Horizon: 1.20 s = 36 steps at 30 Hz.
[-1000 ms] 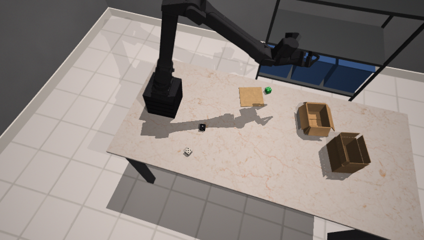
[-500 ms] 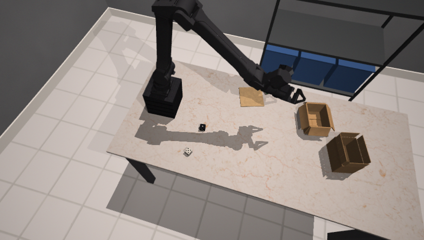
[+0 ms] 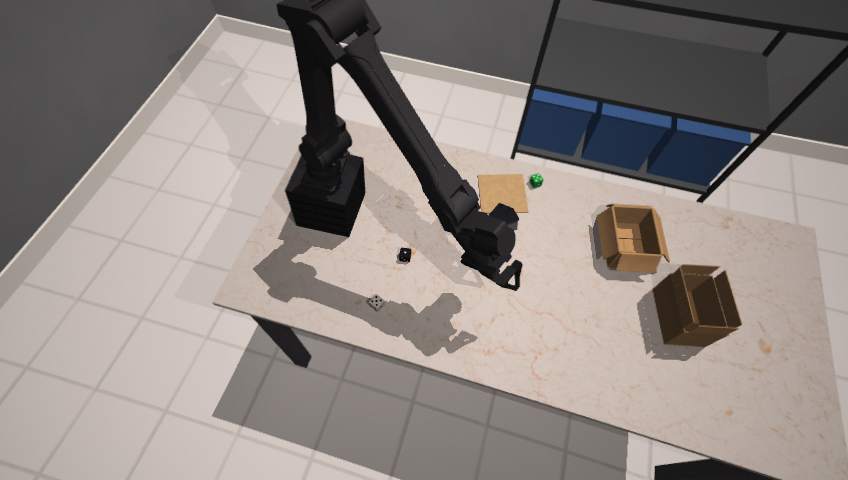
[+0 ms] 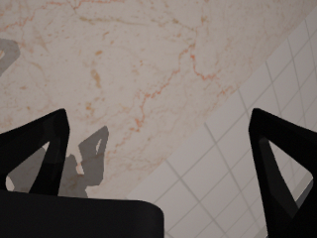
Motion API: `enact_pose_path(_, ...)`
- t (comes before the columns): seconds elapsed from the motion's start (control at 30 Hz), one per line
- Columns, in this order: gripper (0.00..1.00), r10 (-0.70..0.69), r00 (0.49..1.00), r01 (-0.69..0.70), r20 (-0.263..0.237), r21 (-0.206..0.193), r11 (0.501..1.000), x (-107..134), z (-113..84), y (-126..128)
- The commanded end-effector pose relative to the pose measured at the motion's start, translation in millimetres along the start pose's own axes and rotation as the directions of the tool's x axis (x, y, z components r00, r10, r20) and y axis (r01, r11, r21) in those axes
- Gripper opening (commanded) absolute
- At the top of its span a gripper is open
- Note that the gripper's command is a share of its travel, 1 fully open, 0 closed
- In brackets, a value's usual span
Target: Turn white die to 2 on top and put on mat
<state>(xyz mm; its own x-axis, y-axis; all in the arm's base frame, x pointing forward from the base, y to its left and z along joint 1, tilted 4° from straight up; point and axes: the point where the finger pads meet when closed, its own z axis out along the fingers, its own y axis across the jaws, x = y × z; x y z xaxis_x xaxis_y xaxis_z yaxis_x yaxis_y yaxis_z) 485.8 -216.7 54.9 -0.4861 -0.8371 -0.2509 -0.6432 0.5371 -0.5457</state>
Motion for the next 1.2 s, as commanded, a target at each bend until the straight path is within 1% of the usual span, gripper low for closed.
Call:
enact_pose_path(0.0, 1.00, -0.106, 0.990, 0.096, -0.094, -0.100, 0.990, 66, -30.7, 30)
enact_pose_path(0.03, 1.00, -0.106, 0.990, 0.096, -0.094, -0.100, 0.990, 67, -31.1, 31)
enact_pose_path(0.07, 1.00, -0.117, 0.985, 0.096, -0.127, -0.158, 0.983, 94, -41.2, 50)
enact_pose_path(0.1, 1.00, -0.117, 0.985, 0.096, -0.127, -0.158, 0.983, 94, -41.2, 50)
enact_pose_path(0.13, 1.00, -0.127, 0.980, 0.093, -0.151, -0.215, 0.972, 117, -51.9, 70)
enact_pose_path(0.17, 1.00, -0.127, 0.980, 0.093, -0.151, -0.215, 0.972, 117, -51.9, 70)
enact_pose_path(0.2, 1.00, -0.137, 0.976, 0.088, -0.167, -0.269, 0.959, 137, -62.7, 90)
enact_pose_path(0.23, 1.00, -0.137, 0.976, 0.088, -0.167, -0.269, 0.959, 137, -62.7, 90)
enact_pose_path(0.27, 1.00, -0.145, 0.973, 0.083, -0.177, -0.317, 0.945, 153, -73.3, 108)
enact_pose_path(0.3, 1.00, -0.145, 0.973, 0.083, -0.177, -0.317, 0.945, 153, -73.3, 108)
enact_pose_path(0.37, 1.00, -0.155, 0.971, 0.071, -0.183, -0.399, 0.914, 176, -92.4, 141)
enact_pose_path(0.43, 1.00, -0.155, 0.971, 0.071, -0.183, -0.399, 0.914, 176, -92.4, 141)
enact_pose_path(0.5, 1.00, -0.160, 0.971, 0.063, -0.178, -0.457, 0.887, 190, -107.2, 165)
enact_pose_path(0.57, 1.00, -0.162, 0.972, 0.057, -0.172, -0.493, 0.868, 197, -117.0, 181)
enact_pose_path(0.63, 1.00, -0.162, 0.973, 0.055, -0.167, -0.511, 0.858, 200, -122.1, 189)
enact_pose_path(0.7, 1.00, -0.161, 0.973, 0.054, -0.165, -0.515, 0.855, 201, -123.5, 192)
enact_pose_path(0.8, 1.00, -0.182, 0.971, 0.079, -0.153, -0.513, 0.855, 195, -120.3, 185)
enact_pose_path(1.17, 1.00, -0.178, 0.971, 0.075, -0.159, -0.508, 0.858, 196, -120.1, 184)
